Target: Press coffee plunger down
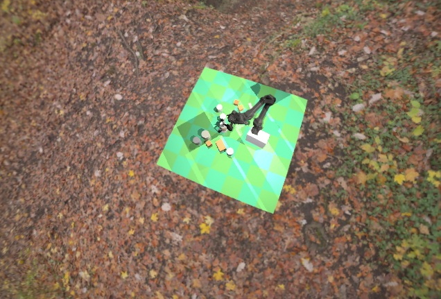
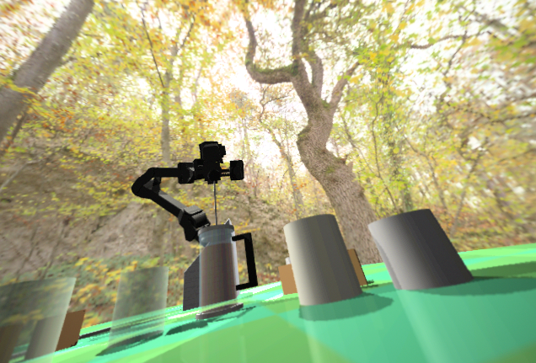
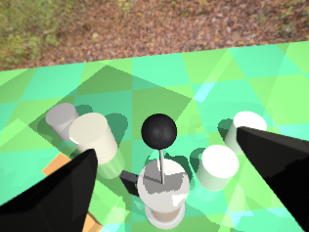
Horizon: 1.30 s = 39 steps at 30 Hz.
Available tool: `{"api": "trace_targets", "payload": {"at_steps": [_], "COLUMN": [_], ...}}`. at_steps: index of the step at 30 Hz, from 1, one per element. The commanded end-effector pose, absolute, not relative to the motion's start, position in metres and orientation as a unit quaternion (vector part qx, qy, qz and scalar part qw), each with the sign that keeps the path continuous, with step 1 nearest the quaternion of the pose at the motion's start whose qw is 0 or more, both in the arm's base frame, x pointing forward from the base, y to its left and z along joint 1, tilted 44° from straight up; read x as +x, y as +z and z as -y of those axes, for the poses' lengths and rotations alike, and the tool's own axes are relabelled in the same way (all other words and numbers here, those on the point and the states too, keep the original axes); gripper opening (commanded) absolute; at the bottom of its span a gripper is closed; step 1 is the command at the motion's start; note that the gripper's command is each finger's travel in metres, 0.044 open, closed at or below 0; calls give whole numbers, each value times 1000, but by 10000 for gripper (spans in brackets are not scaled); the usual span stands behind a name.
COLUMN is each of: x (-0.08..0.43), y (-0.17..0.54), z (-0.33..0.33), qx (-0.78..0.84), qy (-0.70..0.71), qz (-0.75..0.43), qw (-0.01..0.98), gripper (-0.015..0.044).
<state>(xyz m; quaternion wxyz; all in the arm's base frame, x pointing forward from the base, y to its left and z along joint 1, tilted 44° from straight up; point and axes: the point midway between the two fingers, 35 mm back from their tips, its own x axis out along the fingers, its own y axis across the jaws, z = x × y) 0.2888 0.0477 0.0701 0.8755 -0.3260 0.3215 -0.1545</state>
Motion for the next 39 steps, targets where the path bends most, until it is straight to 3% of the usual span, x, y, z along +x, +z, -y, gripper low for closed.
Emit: {"api": "trace_targets", "payload": {"at_steps": [1, 26, 38, 39], "x": [290, 317, 317, 317], "y": [65, 48, 48, 48], "z": [-45, -27, -27, -27], "qx": [-329, -330, -330, -330], "qy": [-151, -147, -147, -147], "qz": [-323, -323, -323, -323], "qw": [874, 874, 874, 874], "gripper": [440, 440, 125, 123]}}
